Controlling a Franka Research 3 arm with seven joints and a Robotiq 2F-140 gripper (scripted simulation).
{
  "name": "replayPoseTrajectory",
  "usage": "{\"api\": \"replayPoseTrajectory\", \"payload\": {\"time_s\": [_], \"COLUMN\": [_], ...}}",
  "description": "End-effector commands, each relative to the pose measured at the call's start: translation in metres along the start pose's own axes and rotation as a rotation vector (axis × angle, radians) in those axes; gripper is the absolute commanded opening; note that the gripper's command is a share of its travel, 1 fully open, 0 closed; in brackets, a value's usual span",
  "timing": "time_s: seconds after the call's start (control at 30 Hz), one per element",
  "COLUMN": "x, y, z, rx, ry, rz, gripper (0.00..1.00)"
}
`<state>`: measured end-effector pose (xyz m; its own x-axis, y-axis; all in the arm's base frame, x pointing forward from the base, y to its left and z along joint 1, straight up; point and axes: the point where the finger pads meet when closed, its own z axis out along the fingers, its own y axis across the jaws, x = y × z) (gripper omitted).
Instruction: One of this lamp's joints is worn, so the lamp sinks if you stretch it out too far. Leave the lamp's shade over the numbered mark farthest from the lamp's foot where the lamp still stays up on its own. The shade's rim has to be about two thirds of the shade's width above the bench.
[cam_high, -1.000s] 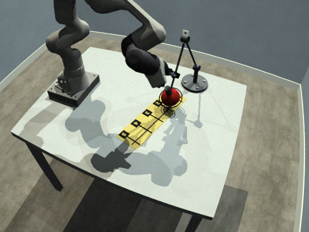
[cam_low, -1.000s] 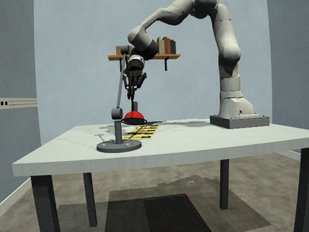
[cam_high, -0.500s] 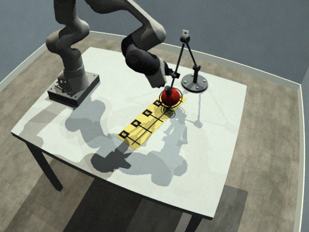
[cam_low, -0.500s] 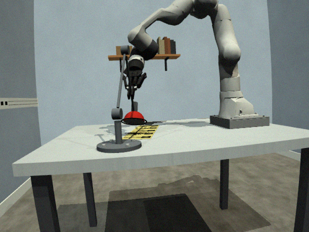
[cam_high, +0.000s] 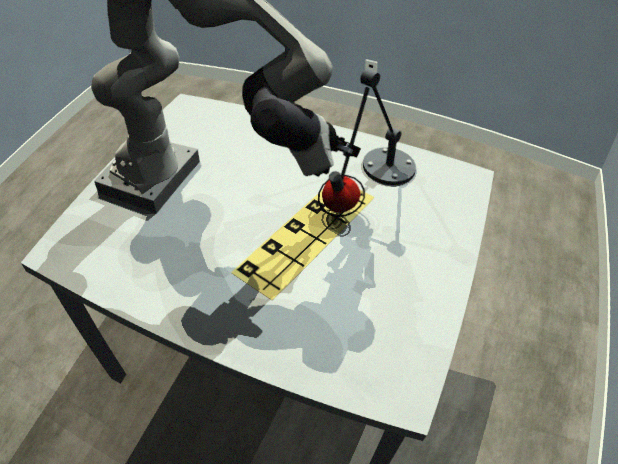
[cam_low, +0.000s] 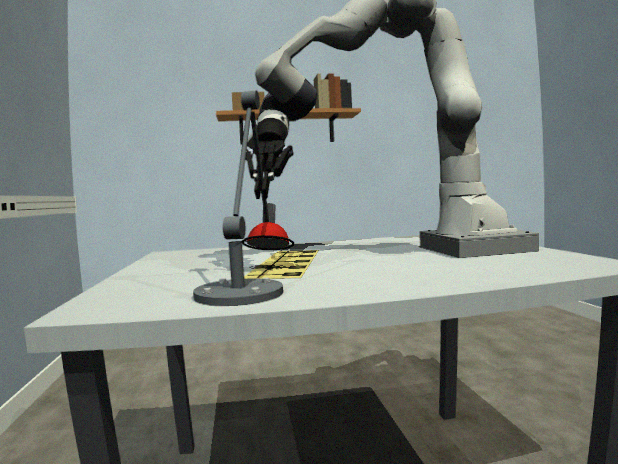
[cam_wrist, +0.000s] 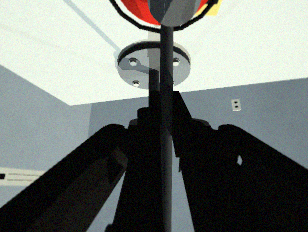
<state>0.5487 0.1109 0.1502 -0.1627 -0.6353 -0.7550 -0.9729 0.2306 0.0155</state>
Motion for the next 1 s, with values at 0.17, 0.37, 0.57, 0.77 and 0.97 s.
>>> {"api": "replayPoseTrajectory", "payload": {"time_s": [0.17, 0.37, 0.57, 0.77, 0.97], "x": [0.0032, 0.0032, 0.0032, 0.0042, 0.0058], "y": [-0.0078, -0.0078, -0.0078, -0.0093, -0.0116], "z": [-0.0067, -0.0067, -0.0067, -0.0088, -0.012], "rx": [0.021, 0.021, 0.021, 0.021, 0.021], "ry": [0.005, 0.005, 0.005, 0.005, 0.005], "rz": [-0.001, -0.001, -0.001, -0.001, -0.001], "gripper": [0.1, 0.1, 0.1, 0.1, 0.1]}}
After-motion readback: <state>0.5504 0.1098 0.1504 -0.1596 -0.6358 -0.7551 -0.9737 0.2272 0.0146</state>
